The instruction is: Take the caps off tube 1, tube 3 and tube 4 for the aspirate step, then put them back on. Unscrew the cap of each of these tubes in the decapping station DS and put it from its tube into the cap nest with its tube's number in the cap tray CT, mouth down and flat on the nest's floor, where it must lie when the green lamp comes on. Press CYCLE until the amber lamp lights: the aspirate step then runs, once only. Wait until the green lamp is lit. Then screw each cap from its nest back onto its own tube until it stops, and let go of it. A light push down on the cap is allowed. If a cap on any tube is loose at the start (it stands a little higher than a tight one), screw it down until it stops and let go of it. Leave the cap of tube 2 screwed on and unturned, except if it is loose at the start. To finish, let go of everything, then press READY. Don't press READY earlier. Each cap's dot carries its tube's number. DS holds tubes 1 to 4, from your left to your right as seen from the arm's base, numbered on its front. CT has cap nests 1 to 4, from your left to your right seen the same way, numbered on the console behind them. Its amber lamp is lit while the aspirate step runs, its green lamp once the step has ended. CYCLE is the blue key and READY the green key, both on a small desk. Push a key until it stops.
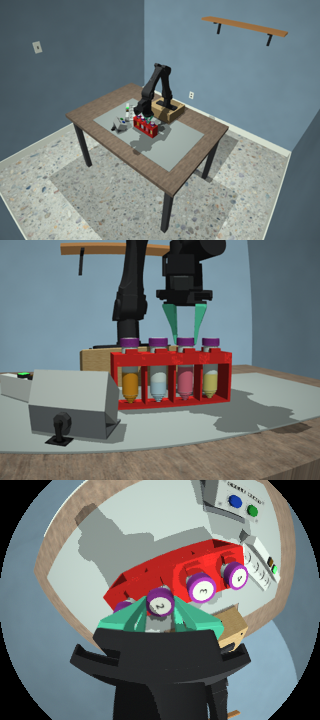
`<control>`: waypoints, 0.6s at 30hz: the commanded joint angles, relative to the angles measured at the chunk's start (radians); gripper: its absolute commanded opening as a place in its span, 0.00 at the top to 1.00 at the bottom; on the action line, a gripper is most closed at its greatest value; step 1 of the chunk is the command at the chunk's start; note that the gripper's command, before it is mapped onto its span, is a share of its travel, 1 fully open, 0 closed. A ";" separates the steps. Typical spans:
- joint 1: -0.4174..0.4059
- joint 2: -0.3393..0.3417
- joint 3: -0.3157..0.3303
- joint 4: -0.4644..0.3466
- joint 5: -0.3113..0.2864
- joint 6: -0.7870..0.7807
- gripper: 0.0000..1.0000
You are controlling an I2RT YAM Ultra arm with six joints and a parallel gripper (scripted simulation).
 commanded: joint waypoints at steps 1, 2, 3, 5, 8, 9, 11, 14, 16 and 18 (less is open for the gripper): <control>-0.001 -0.007 0.003 0.003 0.001 0.258 1.00; -0.001 -0.007 0.003 0.003 0.001 0.308 1.00; -0.001 -0.007 0.003 0.003 0.001 0.358 1.00; -0.001 -0.006 0.003 0.003 0.001 0.458 1.00; -0.002 -0.006 0.003 0.003 0.001 0.508 1.00; -0.002 -0.006 0.003 0.003 0.001 0.558 1.00; -0.001 -0.006 0.003 0.003 0.001 0.659 1.00; -0.001 -0.006 0.003 0.004 0.001 0.808 1.00; -0.001 -0.006 0.002 0.004 0.001 0.821 1.00; -0.001 -0.006 0.002 0.004 0.001 0.821 1.00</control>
